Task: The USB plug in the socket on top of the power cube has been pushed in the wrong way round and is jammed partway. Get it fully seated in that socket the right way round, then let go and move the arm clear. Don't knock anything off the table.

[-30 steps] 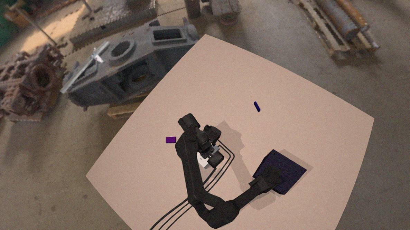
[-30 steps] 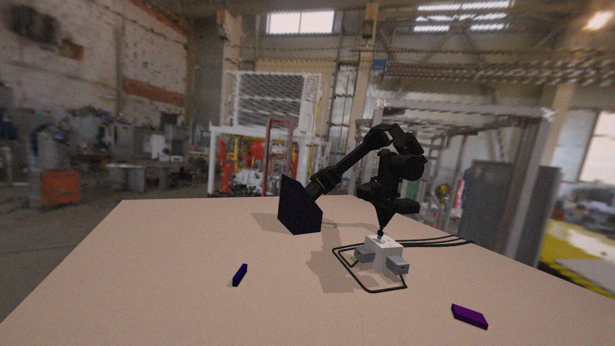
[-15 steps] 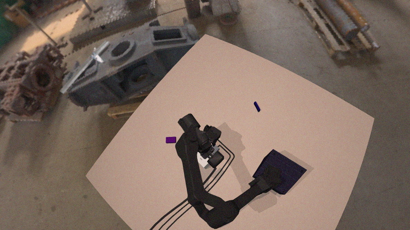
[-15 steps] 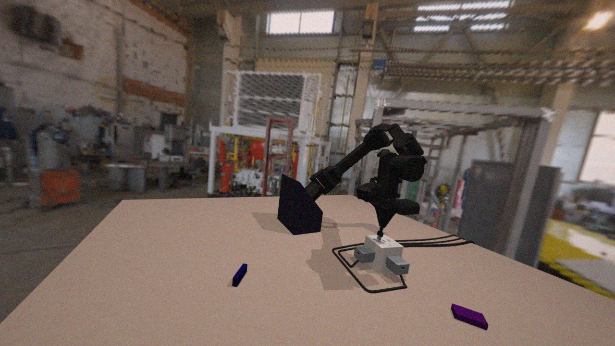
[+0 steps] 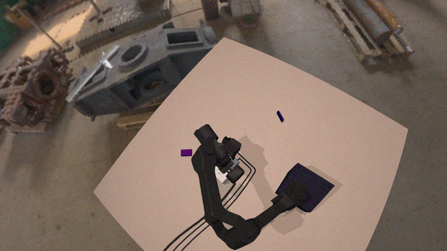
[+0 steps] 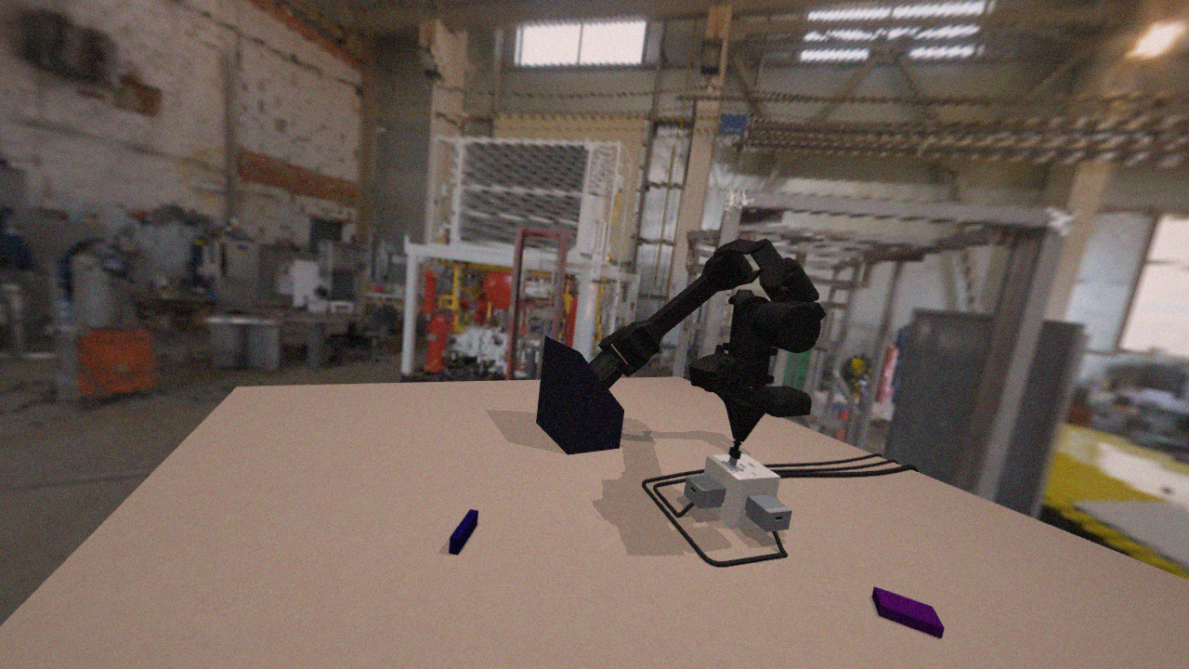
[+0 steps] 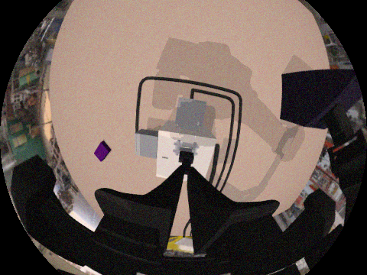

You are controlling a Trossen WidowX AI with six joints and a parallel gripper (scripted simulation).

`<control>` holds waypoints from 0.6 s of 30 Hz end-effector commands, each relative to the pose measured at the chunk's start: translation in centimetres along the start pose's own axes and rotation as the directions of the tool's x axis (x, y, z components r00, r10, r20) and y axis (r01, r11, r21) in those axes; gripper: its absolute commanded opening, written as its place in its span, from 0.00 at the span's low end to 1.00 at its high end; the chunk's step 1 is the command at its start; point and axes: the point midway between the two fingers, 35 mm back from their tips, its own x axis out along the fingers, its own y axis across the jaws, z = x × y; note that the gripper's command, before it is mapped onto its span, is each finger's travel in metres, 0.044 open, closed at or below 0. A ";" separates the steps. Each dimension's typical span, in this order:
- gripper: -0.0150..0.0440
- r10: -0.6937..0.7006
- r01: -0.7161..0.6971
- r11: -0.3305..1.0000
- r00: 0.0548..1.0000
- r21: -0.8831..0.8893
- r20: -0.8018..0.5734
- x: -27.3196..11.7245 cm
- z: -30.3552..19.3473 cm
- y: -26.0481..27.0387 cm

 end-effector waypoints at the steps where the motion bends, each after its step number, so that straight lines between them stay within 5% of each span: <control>1: 0.25 0.001 -0.001 1.000 1.000 0.004 -0.005 0.1 0.0 0.0; 18: 0.25 0.001 -0.001 1.000 1.000 0.004 -0.005 0.3 0.0 0.0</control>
